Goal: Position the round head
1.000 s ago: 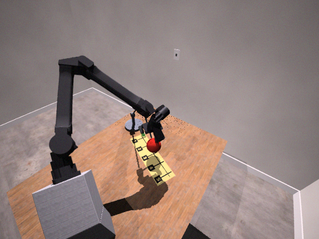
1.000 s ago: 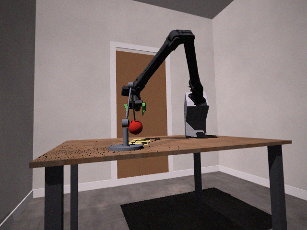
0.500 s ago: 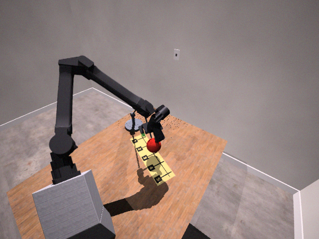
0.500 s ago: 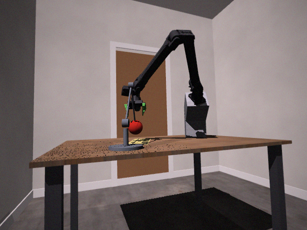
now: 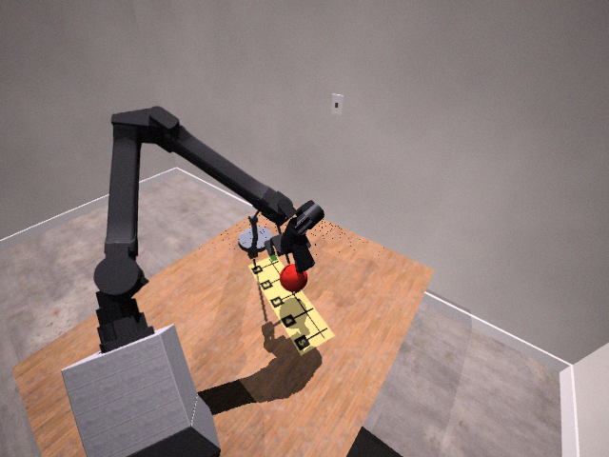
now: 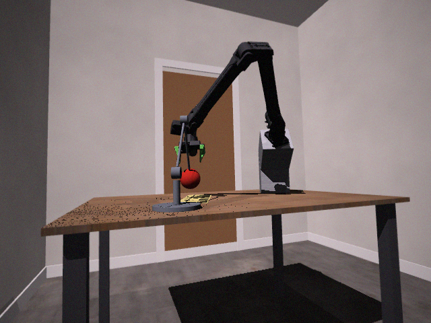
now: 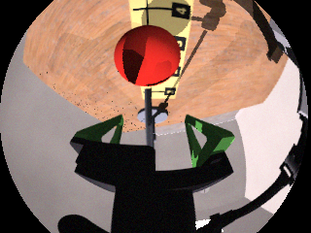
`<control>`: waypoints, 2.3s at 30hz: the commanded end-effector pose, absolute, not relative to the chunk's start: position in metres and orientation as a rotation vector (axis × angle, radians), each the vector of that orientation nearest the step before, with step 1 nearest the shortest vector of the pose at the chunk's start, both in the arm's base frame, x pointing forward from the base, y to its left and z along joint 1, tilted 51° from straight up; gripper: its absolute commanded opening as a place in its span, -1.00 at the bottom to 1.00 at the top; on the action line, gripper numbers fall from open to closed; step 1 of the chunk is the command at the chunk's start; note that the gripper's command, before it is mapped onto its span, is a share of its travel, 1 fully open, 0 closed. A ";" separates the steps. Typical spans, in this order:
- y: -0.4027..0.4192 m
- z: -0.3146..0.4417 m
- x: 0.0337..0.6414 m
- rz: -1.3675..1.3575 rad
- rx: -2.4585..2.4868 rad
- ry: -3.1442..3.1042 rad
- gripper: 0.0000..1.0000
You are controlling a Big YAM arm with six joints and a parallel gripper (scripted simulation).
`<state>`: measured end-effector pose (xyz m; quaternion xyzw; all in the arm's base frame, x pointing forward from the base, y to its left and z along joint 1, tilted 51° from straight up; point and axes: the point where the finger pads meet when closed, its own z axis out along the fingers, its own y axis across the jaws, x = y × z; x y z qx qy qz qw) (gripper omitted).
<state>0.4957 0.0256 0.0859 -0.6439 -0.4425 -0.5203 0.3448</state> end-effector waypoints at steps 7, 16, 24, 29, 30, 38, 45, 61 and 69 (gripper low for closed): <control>0.017 0.100 0.503 -1.382 -1.679 -1.159 1.00; 0.017 0.100 0.503 -1.382 -1.679 -1.159 1.00; 0.017 0.100 0.503 -1.382 -1.679 -1.159 1.00; 0.017 0.100 0.503 -1.382 -1.679 -1.159 1.00; 0.017 0.100 0.503 -1.382 -1.679 -1.159 1.00; 0.017 0.100 0.503 -1.382 -1.679 -1.159 1.00; 0.017 0.100 0.503 -1.382 -1.679 -1.159 1.00; 0.021 0.093 0.499 -1.368 -1.676 -1.154 -1.00; 0.023 0.088 0.497 -1.359 -1.674 -1.150 -1.00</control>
